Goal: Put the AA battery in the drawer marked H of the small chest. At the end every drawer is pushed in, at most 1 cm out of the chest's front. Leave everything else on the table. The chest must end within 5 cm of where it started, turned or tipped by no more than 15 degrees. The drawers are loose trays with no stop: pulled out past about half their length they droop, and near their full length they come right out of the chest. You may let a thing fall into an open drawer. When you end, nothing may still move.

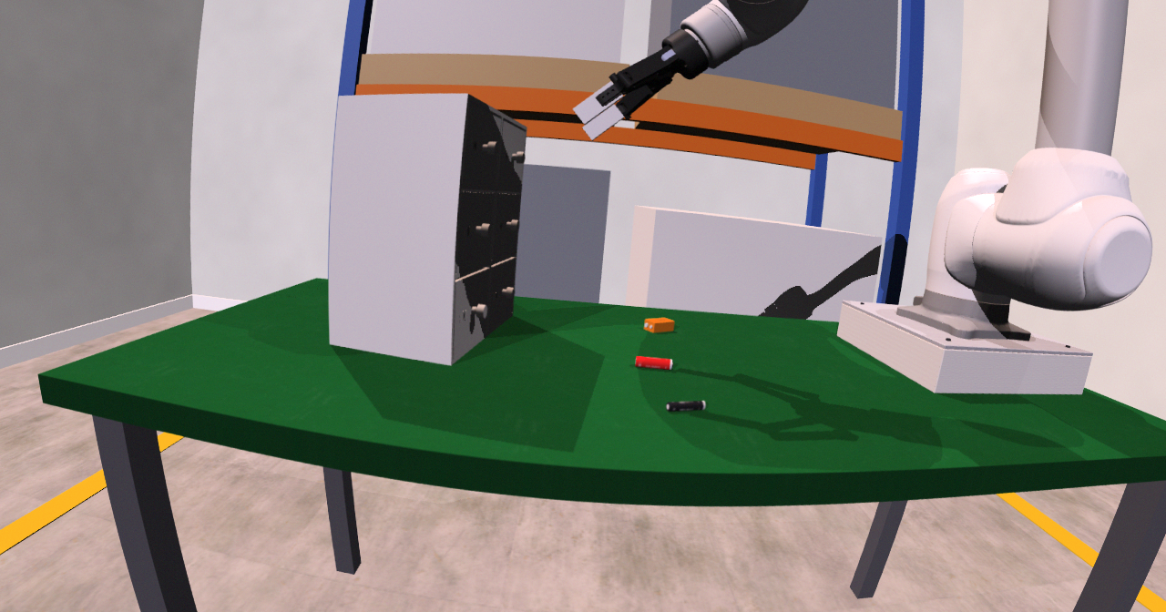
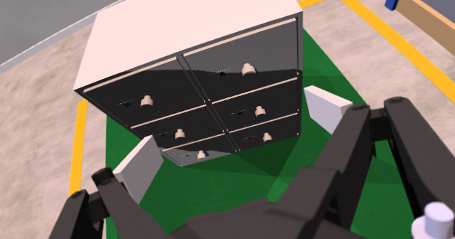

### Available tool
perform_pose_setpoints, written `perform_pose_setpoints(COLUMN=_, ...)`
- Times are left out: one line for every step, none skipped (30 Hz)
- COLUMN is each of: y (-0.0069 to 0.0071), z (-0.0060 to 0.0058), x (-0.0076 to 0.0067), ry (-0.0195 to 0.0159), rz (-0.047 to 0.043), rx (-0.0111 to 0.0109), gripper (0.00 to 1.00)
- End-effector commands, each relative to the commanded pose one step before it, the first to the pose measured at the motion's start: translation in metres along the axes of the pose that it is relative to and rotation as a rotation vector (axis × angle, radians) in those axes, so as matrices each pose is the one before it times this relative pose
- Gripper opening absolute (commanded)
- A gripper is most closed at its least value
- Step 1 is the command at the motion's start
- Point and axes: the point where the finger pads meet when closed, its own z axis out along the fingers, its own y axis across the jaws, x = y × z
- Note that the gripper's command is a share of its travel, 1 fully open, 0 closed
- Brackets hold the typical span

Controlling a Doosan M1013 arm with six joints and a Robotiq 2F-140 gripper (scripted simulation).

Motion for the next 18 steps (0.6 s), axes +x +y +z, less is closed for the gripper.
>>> perform_pose_setpoints(y=-0.00239, z=-0.0103, x=0.00093, ry=-0.12869, rz=0.00619, rx=-0.055, gripper=1.0)
perform_pose_setpoints(y=-0.00006, z=-0.00275, x=-0.00024, ry=-0.02688, rz=-0.00003, rx=0.00016, gripper=1.0)
perform_pose_setpoints(y=-0.00001, z=-0.00272, x=-0.0003, ry=-0.02664, rz=-0.00001, rx=0.00003, gripper=1.0)
perform_pose_setpoints(y=-0.00001, z=-0.00265, x=-0.00037, ry=-0.02644, rz=-0.00001, rx=0.00002, gripper=1.0)
perform_pose_setpoints(y=-0.00002, z=-0.00268, x=-0.00044, ry=-0.0261, rz=-0.00002, rx=0.00008, gripper=1.0)
perform_pose_setpoints(y=0.00001, z=-0.00255, x=-0.00049, ry=-0.0259, rz=0.00001, rx=-0.00003, gripper=1.0)
perform_pose_setpoints(y=-0.00002, z=-0.00261, x=-0.00057, ry=-0.02548, rz=-0.00003, rx=0.00008, gripper=1.0)
perform_pose_setpoints(y=0.00001, z=-0.00245, x=-0.00061, ry=-0.02525, rz=0.00001, rx=-0.00005, gripper=1.0)
perform_pose_setpoints(y=-0.00002, z=-0.00251, x=-0.00068, ry=-0.02476, rz=-0.00002, rx=0.00006, gripper=1.0)
perform_pose_setpoints(y=0.0, z=0.0, x=0.0, ry=0.0, rz=0.0, rx=0.0, gripper=1.0)
perform_pose_setpoints(y=0.0, z=0.0, x=0.0, ry=0.0, rz=0.0, rx=0.0, gripper=1.0)
perform_pose_setpoints(y=0.00001, z=-0.00234, x=-0.00071, ry=-0.02448, rz=0.00001, rx=-0.00004, gripper=1.0)
perform_pose_setpoints(y=-0.00001, z=-0.00238, x=-0.00077, ry=-0.02395, rz=-0.00002, rx=0.00004, gripper=1.0)
perform_pose_setpoints(y=0.0, z=-0.00224, x=-0.0008, ry=-0.02359, rz=0.00001, rx=-0.00002, gripper=1.0)
perform_pose_setpoints(y=0.0, z=-0.00223, x=-0.00084, ry=-0.02305, rz=-0.00001, rx=0.00001, gripper=1.0)
perform_pose_setpoints(y=0.0, z=-0.00214, x=-0.00087, ry=-0.02258, rz=0.0, rx=0.00001, gripper=1.0)
perform_pose_setpoints(y=0.0, z=-0.00206, x=-0.00089, ry=-0.02207, rz=0.0, rx=-0.00001, gripper=1.0)
perform_pose_setpoints(y=-0.00001, z=-0.00205, x=-0.00093, ry=-0.02144, rz=-0.00002, rx=0.00003, gripper=1.0)
